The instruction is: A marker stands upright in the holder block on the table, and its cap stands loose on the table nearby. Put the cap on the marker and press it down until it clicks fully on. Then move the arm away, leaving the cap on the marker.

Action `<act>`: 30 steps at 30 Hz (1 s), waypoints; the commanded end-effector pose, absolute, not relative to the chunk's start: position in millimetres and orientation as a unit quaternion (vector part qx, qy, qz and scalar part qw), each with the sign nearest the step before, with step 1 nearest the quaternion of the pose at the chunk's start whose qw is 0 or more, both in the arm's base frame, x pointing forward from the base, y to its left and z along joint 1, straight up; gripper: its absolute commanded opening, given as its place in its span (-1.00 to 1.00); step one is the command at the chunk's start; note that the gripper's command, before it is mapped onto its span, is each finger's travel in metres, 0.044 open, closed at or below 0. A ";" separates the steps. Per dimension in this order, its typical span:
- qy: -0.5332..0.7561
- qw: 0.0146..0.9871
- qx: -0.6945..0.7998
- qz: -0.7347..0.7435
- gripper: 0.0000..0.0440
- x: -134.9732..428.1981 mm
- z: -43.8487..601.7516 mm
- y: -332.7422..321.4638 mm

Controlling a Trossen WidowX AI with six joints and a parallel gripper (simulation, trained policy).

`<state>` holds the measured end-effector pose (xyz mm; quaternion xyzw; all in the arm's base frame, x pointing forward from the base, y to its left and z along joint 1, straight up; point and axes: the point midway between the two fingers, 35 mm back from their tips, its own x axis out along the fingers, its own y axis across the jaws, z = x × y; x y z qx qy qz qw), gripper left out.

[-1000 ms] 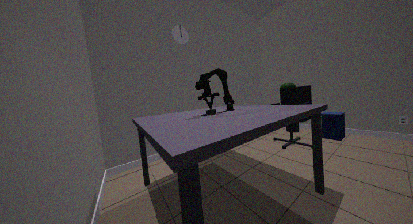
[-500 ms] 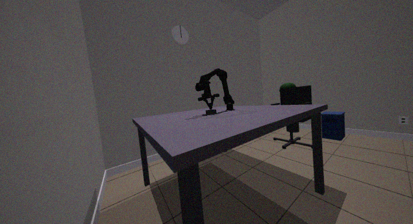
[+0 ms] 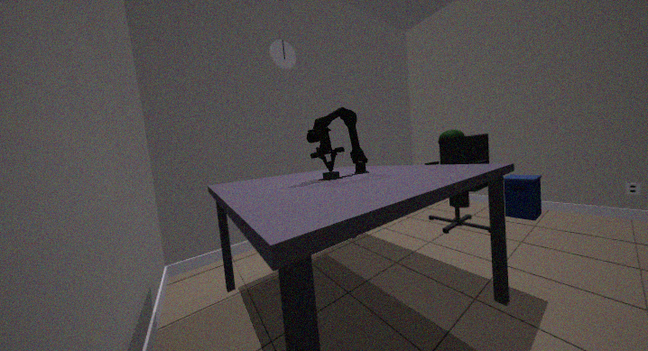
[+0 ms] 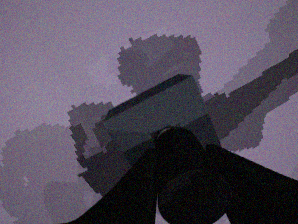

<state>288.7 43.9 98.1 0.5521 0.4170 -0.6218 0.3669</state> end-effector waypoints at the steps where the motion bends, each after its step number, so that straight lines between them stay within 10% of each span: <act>1: 0.423 0.365 0.527 -0.640 -0.52 279.8 82.1 38.6; 30: 0.426 0.382 0.525 -0.630 -0.35 282.0 79.3 35.1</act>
